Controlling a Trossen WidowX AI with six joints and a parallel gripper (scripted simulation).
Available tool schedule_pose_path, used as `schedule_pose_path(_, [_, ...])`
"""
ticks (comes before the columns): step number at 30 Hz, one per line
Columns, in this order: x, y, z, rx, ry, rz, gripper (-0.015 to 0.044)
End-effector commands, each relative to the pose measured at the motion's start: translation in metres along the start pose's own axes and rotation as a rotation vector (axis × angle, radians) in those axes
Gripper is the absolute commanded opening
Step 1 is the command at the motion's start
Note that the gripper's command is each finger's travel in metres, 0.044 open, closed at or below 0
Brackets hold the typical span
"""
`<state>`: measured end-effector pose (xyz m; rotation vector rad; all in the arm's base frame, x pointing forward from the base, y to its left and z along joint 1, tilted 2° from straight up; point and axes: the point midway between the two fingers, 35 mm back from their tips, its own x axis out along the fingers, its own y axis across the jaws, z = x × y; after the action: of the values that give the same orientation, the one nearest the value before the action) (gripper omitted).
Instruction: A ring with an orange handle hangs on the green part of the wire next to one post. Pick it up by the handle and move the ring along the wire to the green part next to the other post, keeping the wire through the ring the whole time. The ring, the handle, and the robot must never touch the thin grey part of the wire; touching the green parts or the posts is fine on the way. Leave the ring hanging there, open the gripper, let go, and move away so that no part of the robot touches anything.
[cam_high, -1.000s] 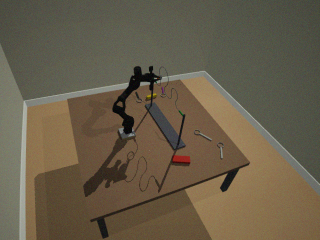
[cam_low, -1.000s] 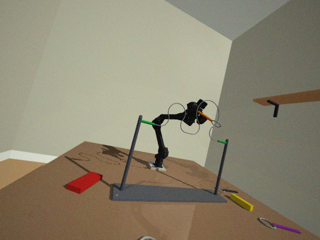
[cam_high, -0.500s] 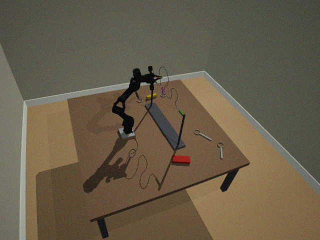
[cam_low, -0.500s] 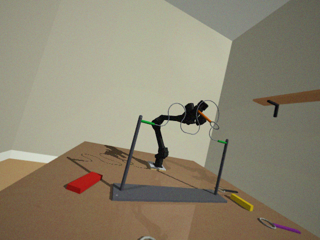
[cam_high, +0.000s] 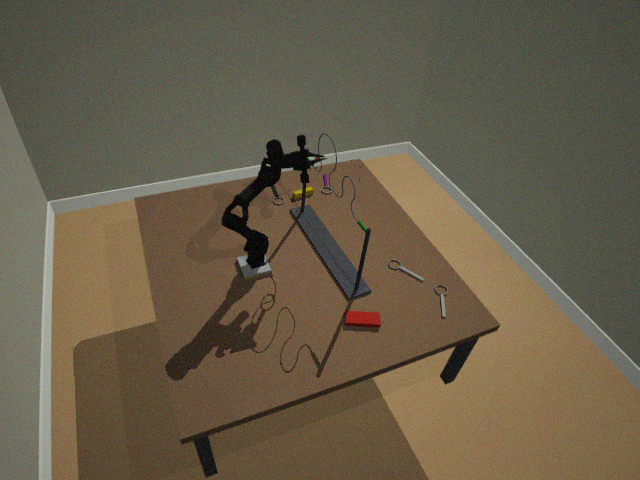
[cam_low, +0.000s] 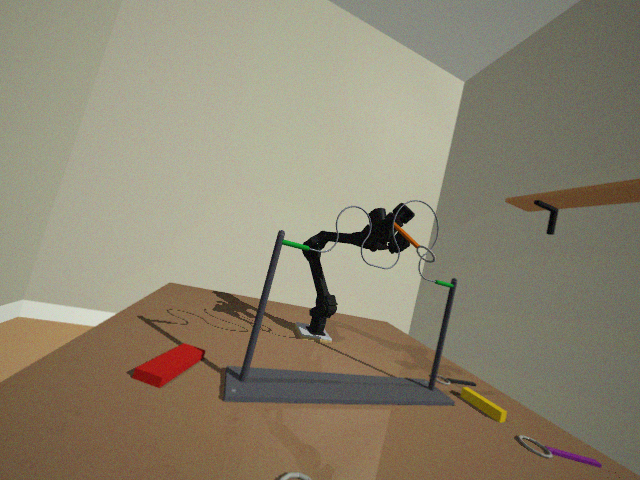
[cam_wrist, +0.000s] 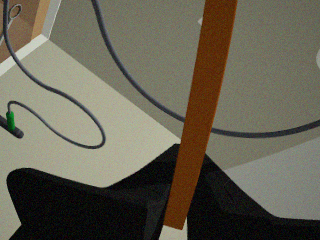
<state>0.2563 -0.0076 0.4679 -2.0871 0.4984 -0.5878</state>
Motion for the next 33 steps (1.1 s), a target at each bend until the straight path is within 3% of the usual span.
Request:
schedule_pose_path(1, [0.0, 0.005, -0.001, 0.021, -0.003, 0.006, -0.015])
schedule_pose_path(33, [-0.003, 0.106, 0.028, 0.586, -0.072, 0.319, -0.015])
